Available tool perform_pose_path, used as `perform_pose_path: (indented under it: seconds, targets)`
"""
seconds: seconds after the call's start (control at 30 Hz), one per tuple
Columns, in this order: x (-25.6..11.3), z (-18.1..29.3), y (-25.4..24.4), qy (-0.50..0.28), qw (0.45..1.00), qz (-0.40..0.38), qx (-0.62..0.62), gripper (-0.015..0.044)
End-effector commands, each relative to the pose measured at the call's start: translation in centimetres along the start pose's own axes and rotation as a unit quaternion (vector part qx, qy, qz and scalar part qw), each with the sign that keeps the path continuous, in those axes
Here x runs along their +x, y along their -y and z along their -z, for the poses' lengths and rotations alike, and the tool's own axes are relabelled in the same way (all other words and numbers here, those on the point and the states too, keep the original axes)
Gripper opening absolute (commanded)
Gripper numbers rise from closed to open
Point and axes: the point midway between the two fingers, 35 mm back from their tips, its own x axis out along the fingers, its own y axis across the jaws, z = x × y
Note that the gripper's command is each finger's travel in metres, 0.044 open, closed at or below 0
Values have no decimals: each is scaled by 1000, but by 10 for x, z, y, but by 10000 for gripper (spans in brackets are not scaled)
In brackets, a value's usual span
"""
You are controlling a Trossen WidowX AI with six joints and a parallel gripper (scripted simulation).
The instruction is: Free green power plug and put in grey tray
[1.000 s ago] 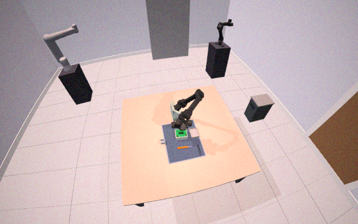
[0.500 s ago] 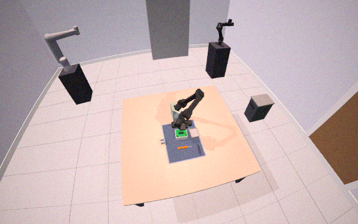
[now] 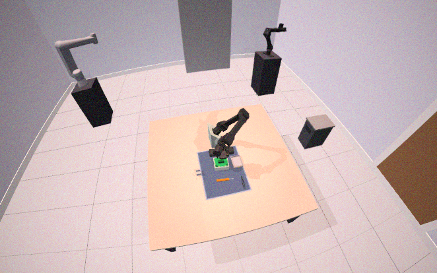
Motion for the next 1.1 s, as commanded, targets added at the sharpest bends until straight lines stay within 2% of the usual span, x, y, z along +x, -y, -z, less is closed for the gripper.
perform_pose_path:
  seconds: [0.0,0.47,0.8,1.07]
  targets:
    - [7,2,0,-3,1000,-1,4,251]
    - [18,2,0,-3,1000,-2,4,251]
    - [18,2,0,-3,1000,-2,4,0]
    - [18,2,0,-3,1000,-2,4,0]
